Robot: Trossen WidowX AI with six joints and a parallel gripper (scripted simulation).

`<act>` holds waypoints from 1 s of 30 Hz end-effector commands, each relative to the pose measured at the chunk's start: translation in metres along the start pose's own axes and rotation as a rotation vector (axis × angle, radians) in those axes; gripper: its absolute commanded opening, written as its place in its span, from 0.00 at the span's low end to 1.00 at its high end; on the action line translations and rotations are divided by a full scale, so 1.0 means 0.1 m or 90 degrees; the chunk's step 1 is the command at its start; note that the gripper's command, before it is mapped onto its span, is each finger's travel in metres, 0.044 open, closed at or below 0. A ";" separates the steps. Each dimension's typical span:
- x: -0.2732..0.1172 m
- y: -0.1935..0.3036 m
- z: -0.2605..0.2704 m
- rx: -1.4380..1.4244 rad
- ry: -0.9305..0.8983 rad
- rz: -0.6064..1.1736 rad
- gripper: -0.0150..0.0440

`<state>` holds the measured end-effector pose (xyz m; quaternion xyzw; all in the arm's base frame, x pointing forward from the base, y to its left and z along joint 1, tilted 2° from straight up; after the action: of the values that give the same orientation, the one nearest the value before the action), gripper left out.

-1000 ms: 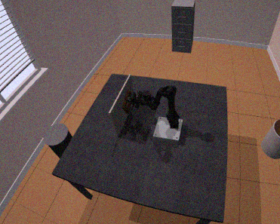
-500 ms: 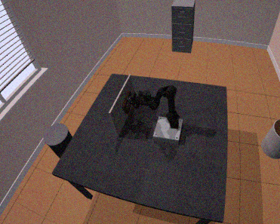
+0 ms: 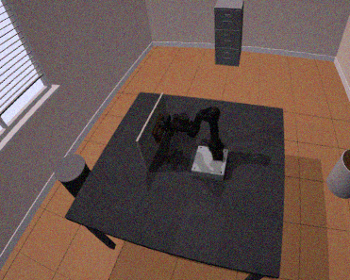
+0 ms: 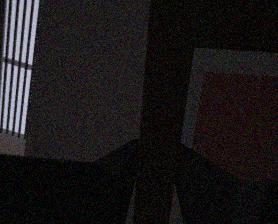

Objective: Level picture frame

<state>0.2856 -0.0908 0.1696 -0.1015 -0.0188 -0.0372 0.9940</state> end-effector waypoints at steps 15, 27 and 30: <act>0.00 0.00 -0.01 0.061 -0.001 0.001 0.25; 0.00 -0.01 -0.02 0.101 -0.001 0.001 0.25; 0.00 -0.01 -0.02 0.111 -0.001 0.001 0.25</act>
<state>0.2856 -0.0916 0.1680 -0.0235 -0.0216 -0.0352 0.9989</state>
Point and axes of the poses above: the point midway between the two fingers, 35 mm back from their tips, its own x axis out along the fingers, its own z axis across the jaws, y = z × x, the point moved 9 cm from there along -x, back along the fingers, and after that the axes turned 1 degree about -x, right-handed, at the moved point
